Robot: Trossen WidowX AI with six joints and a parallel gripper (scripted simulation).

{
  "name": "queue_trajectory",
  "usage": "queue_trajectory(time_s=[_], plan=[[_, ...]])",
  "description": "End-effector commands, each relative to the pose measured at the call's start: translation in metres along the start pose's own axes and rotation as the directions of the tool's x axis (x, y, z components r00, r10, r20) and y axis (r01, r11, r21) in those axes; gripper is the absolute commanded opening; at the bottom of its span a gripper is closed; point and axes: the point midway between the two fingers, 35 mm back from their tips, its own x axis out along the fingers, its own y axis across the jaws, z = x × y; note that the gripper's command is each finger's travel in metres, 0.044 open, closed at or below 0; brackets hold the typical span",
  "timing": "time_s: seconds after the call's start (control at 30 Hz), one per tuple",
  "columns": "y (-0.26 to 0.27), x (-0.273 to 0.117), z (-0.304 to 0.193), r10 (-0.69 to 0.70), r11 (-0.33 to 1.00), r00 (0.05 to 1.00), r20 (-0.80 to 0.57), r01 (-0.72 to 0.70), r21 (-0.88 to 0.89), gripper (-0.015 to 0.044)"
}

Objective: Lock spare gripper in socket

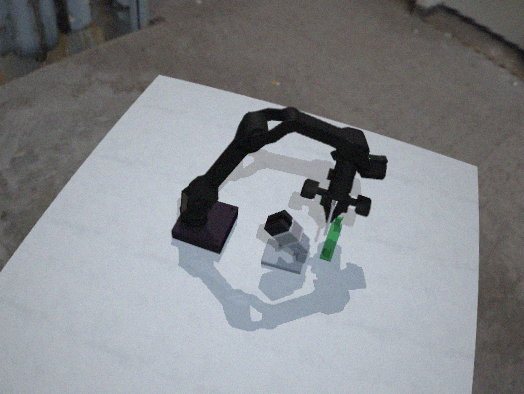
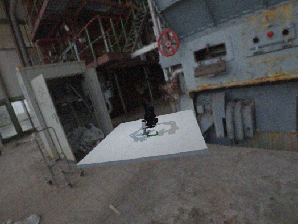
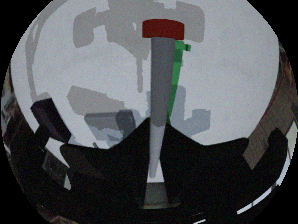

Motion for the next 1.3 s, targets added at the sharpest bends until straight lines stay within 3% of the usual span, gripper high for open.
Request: queue_trajectory(time_s=[0.0, 0.67, 1.27], plan=[[0.011, -0.006, 0.002, -0.006, 1.000, 1.000, 0.008, 0.006, -0.004, 0.0000], [0.065, -0.020, 0.006, -0.011, 0.999, 1.000, 0.010, 0.012, -0.042, 0.0000], [0.067, 0.033, 0.020, -0.010, 0.999, 1.000, 0.014, 0.010, -0.049, 0.0000]])
